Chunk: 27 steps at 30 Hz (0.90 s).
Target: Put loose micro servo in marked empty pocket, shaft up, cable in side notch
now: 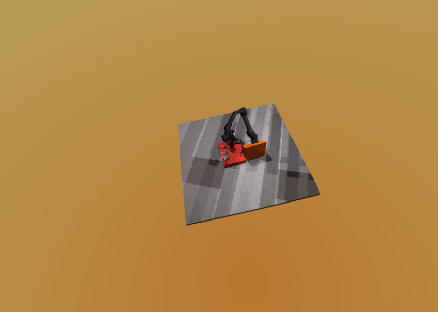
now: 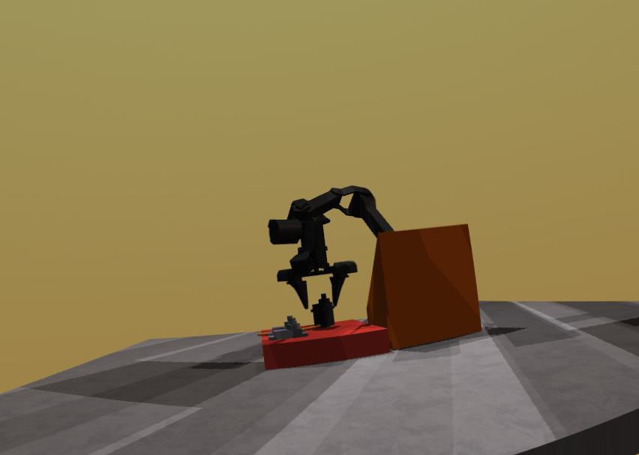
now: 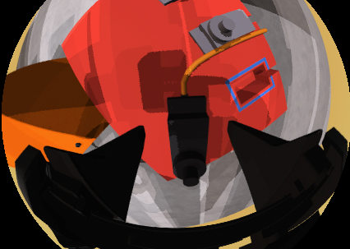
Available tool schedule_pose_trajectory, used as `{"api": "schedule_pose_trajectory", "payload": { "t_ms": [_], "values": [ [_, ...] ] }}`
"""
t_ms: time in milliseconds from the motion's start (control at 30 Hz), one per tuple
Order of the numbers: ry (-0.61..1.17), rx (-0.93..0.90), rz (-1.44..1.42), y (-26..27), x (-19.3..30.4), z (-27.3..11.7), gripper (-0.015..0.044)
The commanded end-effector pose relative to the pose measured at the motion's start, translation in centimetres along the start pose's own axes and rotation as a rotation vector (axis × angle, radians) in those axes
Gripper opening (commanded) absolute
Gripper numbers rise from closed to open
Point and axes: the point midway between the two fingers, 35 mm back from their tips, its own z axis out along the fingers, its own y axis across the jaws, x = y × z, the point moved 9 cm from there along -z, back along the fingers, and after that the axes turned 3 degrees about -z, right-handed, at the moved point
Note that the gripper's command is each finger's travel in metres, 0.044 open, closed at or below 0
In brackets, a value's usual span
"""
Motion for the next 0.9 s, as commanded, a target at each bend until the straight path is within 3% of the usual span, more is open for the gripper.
{"api": "schedule_pose_trajectory", "payload": {
  "t_ms": [0,167,333,467,633,867],
  "values": [
    [0.001,0.004,-0.005,0.0,0.0,0.0,0.0256],
    [0.001,0.004,-0.005,0.0,0.0,0.0,0.0125],
    [0.001,0.004,-0.005,0.0,0.0,0.0,0.0092],
    [0.0,0.003,-0.005,0.0,0.0,-0.8,0.0],
    [0.001,0.003,-0.006,0.2,0.4,-2.9,0.0],
    [0.001,0.003,-0.006,0.1,0.5,-3.0,0.0]
  ]
}}
